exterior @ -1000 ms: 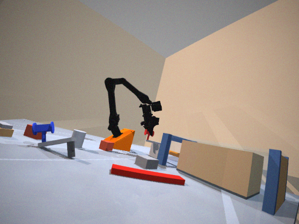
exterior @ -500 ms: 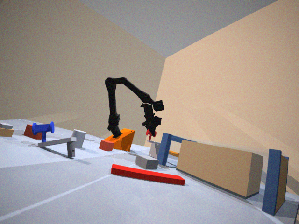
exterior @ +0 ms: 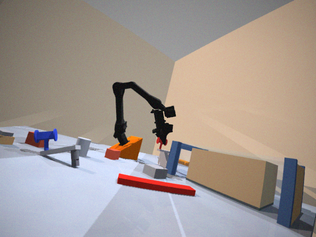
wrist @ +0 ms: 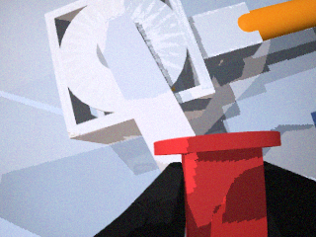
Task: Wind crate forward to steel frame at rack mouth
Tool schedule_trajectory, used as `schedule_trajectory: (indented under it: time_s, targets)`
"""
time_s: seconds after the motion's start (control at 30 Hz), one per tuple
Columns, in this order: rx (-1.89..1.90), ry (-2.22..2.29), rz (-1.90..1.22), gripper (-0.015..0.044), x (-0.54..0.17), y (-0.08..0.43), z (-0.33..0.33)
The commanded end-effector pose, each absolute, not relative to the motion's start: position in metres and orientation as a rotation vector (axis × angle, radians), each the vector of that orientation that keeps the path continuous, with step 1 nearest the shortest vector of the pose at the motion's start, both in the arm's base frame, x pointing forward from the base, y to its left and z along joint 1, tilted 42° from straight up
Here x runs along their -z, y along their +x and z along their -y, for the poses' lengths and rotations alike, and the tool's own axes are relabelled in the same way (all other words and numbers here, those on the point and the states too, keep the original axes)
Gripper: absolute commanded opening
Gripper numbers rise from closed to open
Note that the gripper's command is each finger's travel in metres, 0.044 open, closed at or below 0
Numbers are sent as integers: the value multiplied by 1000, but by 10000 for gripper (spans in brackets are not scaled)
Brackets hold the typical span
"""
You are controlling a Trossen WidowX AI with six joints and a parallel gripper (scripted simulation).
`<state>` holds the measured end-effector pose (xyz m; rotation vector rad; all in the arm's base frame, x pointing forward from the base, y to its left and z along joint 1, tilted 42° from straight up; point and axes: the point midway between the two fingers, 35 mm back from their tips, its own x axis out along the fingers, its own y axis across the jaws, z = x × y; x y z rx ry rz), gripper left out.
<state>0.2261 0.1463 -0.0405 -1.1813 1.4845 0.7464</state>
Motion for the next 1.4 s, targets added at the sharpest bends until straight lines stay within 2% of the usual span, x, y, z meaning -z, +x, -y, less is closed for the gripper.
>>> schedule_trajectory:
  time_s: [0.0,1.37]
  targets:
    - [-716,-1193,-1471,0,45,241,-144]
    - [-715,-1192,-1467,0,69,292,-166]
